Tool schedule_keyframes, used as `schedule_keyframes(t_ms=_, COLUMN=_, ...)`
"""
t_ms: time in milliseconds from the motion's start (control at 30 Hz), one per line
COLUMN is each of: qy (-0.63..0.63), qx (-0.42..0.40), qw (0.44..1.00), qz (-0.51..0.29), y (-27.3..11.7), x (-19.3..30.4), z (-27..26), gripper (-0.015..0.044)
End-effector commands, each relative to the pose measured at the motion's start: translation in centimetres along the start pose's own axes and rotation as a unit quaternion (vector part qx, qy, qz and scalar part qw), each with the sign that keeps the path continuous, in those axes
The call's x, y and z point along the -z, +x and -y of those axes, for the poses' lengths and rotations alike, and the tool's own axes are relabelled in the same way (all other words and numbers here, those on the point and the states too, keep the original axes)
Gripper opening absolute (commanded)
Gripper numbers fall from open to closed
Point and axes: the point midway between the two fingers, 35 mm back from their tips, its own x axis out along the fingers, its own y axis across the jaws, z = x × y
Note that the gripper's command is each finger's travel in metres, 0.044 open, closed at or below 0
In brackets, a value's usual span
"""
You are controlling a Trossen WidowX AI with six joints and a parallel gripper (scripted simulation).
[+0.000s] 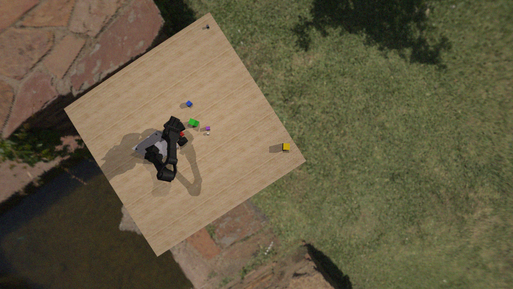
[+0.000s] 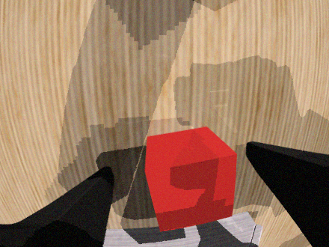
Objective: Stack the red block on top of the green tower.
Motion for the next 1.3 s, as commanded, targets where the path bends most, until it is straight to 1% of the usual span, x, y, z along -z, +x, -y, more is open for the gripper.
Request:
schedule_keyframes(t_ms=0, qy=-0.005, qx=0.002, qw=1.000, qz=0.000, y=0.2, x=0.2, z=0.0, gripper=0.0440)
schedule_keyframes(t_ms=367, qy=-0.005, qx=0.002, qw=1.000, qz=0.000, y=0.2, x=0.2, z=0.0, gripper=0.0440)
schedule_keyframes(t_ms=700, qy=-0.005, qx=0.002, qw=1.000, qz=0.000, y=0.2, x=0.2, z=0.0, gripper=0.0177)
schedule_keyframes(t_ms=967, qy=-0.005, qx=0.002, qw=1.000, qz=0.000, y=0.2, x=0.2, z=0.0, gripper=0.0124)
schedule_keyframes(t_ms=1133, qy=-0.005, qx=0.002, qw=1.000, qz=0.000, y=-0.8, x=0.1, z=0.0, gripper=0.0000)
schedule_keyframes(t_ms=1267, qy=-0.005, qx=0.001, qw=1.000, qz=0.000, y=-2.7, x=0.1, z=-0.1, gripper=0.0000)
